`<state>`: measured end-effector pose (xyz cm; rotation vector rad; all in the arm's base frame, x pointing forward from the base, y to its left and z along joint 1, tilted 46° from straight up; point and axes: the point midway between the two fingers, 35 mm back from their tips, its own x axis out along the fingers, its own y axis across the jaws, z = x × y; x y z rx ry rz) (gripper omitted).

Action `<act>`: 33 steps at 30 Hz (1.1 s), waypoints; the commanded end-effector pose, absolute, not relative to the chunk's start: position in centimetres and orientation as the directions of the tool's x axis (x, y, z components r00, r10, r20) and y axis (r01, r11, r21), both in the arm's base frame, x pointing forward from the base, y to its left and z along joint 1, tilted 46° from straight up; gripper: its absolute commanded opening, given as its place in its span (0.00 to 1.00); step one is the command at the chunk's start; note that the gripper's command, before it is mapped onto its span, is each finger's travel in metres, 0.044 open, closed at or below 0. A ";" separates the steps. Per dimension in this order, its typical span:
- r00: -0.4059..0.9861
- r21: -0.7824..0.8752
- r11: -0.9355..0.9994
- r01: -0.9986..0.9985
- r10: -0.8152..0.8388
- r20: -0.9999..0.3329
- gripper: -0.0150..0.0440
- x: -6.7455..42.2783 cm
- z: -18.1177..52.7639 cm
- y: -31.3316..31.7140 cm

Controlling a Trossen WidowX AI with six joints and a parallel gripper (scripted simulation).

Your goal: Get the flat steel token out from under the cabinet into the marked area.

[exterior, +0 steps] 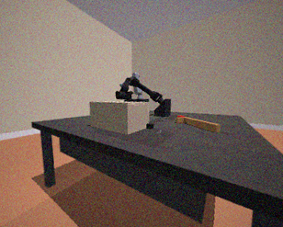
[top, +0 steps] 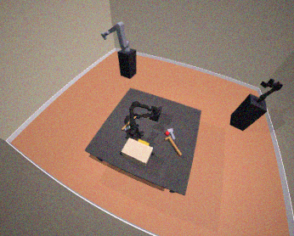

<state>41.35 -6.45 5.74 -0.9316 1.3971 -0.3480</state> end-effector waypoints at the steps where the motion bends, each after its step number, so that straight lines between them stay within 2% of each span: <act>1: 0.192 -0.720 0.619 -0.313 -0.701 -0.687 0.25 41.1 5.0 -5.9; 33: 0.192 -0.719 0.620 -0.314 -0.701 -0.687 0.25 40.2 3.0 -4.3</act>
